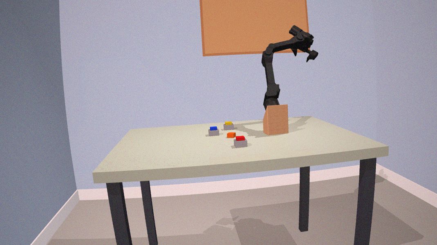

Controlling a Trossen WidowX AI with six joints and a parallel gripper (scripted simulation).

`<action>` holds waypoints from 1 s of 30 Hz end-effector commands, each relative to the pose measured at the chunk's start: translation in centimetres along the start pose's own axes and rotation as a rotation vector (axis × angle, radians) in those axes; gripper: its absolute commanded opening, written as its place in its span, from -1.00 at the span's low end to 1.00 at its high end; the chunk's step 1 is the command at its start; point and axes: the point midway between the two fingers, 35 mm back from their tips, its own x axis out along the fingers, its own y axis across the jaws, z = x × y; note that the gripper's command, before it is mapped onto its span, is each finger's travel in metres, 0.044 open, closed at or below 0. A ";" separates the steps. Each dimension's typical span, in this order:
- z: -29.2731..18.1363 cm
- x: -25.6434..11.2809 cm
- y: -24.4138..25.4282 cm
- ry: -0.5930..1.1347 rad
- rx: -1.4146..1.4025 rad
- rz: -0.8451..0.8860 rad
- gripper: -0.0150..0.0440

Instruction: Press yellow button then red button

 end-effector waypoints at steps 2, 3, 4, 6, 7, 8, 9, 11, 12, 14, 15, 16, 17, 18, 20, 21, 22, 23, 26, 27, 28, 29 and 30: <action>0.6 -1.2 -0.5 -0.048 0.005 -0.027 0.86; 1.4 -2.7 -1.0 -0.107 0.010 -0.063 0.86; 2.2 -4.6 -1.7 -0.179 0.016 -0.106 0.86; 3.5 -8.6 -2.8 -0.322 0.025 -0.197 0.86; 3.9 -10.1 -3.2 -0.371 0.027 -0.229 0.86; 4.2 -11.7 -3.5 -0.423 0.030 -0.265 0.86; 4.5 -13.4 -3.9 -0.479 0.032 -0.303 0.86; 4.8 -17.0 -4.4 -0.588 0.036 -0.380 0.86; 4.8 -18.8 -4.6 -0.640 0.038 -0.419 0.86; 4.7 -22.3 -4.8 -0.742 0.042 -0.496 0.86; 4.6 -24.0 -4.9 -0.791 0.044 -0.534 0.86; 4.3 -25.7 -4.9 -0.839 0.046 -0.573 0.86; 4.0 -27.4 -5.0 -0.886 0.049 -0.612 0.86; 3.7 -29.1 -5.0 -0.931 0.054 -0.651 0.86; 2.7 -32.4 -5.0 -1.019 0.064 -0.730 0.86; 2.2 -34.0 -5.0 -1.062 0.070 -0.770 0.86; 1.5 -35.6 -4.9 -1.103 0.076 -0.810 0.86; 0.8 -37.2 -4.8 -1.144 0.082 -0.850 0.86; -1.6 -41.6 -4.2 -1.264 0.106 -0.971 0.86; -2.5 -43.1 -3.9 -1.303 0.115 -1.012 0.86; -3.5 -44.5 -3.6 -1.341 0.124 -1.054 0.86; -4.5 -45.8 -3.3 -1.379 0.135 -1.095 0.86; -5.6 -47.1 -2.9 -1.416 0.146 -1.137 0.86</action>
